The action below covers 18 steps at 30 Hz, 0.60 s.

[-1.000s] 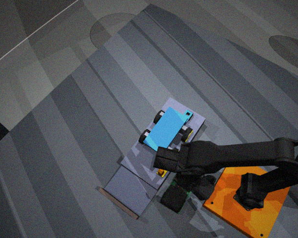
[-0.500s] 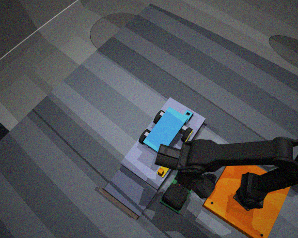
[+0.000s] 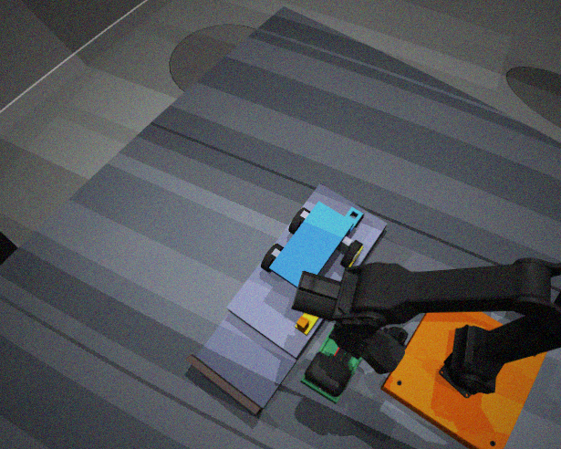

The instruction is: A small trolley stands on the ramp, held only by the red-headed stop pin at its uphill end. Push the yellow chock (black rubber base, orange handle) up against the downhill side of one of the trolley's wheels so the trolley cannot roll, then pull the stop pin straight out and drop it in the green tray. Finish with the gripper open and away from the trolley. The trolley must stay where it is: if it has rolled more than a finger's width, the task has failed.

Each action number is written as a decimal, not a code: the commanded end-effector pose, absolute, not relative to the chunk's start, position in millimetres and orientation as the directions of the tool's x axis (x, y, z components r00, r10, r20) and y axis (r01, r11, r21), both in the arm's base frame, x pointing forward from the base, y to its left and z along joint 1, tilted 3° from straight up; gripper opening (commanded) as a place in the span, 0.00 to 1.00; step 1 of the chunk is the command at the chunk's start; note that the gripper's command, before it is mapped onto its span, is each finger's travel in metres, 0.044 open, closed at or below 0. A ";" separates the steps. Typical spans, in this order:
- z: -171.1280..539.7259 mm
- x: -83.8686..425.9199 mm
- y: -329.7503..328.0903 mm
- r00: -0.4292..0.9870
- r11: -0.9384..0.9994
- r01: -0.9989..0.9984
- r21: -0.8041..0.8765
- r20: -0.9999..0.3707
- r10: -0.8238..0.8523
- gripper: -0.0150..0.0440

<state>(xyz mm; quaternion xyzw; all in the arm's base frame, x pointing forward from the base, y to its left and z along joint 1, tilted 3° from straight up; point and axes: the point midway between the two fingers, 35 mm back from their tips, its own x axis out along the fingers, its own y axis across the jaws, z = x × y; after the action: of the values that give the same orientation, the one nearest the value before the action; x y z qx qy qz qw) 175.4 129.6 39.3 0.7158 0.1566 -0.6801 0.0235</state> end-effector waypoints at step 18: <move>98.3 170.7 126.4 0.023 -0.949 0.258 -0.182 -0.981 0.194 1.00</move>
<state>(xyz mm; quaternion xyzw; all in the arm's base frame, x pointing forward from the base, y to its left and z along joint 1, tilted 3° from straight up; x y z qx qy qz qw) 170.9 126.0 86.8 0.7132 0.1547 -0.6832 0.0241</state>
